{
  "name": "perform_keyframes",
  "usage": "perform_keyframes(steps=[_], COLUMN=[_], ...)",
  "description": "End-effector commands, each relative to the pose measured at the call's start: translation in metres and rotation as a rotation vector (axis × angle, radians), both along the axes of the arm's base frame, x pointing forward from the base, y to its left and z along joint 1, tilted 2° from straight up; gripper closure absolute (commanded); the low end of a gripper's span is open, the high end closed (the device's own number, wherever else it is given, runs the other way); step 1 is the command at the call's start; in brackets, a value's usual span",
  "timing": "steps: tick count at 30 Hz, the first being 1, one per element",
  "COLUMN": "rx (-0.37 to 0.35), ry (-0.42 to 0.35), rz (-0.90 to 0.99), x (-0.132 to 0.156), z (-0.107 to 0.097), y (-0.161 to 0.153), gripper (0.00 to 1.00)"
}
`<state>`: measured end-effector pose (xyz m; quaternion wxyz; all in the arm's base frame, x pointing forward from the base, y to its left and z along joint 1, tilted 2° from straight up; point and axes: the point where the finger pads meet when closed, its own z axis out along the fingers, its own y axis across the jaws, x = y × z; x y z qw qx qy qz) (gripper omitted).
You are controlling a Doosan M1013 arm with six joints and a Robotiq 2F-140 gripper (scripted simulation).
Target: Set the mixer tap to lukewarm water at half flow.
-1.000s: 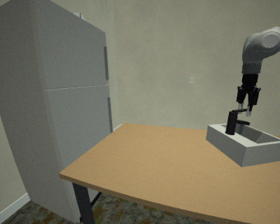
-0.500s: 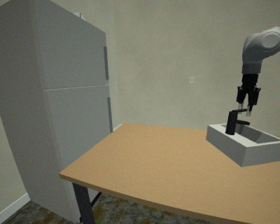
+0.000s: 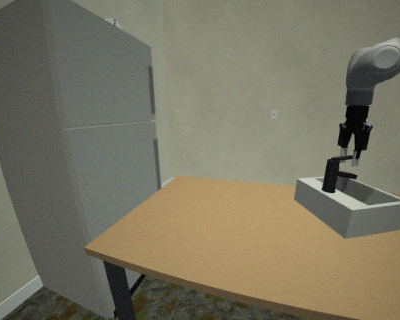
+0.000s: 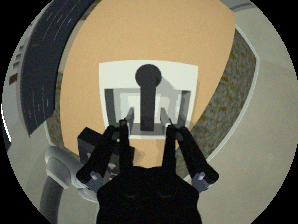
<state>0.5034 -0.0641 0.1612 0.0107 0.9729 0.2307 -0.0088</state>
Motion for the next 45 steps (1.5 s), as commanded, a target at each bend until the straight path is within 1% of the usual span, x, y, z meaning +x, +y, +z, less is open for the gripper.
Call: perform_keyframes(steps=[1, 14, 23, 25, 40, 42, 45], rx=[0.000, 0.000, 0.000, 0.000, 0.000, 0.000, 0.000], ry=[0.000, 0.000, 0.000, 0.000, 0.000, 0.000, 0.000], rz=[0.000, 0.000, 0.000, 0.000, 0.000, 0.000, 0.000], x=[0.000, 0.000, 0.000, 0.000, 0.001, 0.001, 0.001], z=[0.000, 0.001, 0.015, 0.015, 0.055, 0.055, 0.061], y=[0.000, 0.000, 0.000, 0.000, 0.001, 0.001, 0.002], gripper=[0.63, 0.63, 0.63, 0.63, 0.63, 0.63, 0.63])
